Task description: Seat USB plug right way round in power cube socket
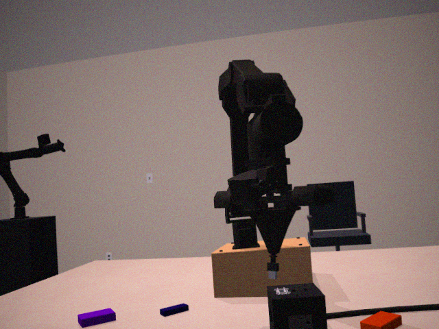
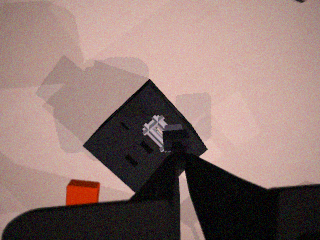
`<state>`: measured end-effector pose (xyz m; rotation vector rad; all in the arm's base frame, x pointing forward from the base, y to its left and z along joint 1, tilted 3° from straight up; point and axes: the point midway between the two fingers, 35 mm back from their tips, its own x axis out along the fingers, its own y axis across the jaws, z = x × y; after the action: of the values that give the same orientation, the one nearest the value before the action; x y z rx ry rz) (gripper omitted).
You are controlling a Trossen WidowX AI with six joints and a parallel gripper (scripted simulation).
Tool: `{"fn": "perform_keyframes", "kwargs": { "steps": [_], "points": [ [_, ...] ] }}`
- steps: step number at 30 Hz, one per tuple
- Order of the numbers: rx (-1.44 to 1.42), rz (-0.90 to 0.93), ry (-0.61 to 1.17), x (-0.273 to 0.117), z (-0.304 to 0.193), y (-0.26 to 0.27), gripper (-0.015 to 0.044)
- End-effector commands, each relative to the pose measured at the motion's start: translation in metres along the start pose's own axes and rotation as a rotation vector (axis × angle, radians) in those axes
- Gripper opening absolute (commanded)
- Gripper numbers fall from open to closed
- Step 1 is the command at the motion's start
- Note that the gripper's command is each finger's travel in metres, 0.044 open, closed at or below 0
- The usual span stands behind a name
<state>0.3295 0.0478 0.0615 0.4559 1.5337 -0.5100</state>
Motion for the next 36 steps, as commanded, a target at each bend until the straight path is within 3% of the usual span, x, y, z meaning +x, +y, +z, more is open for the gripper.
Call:
{"fn": "perform_keyframes", "kwargs": {
  "steps": [1, 36],
  "points": [
    [0.094, -0.001, 0.000, 0.0002, -0.0001, -0.0001, 0.0000],
    [0.919, -0.001, 0.000, 0.0002, -0.0001, -0.0001, 0.0000]
  ]
}}
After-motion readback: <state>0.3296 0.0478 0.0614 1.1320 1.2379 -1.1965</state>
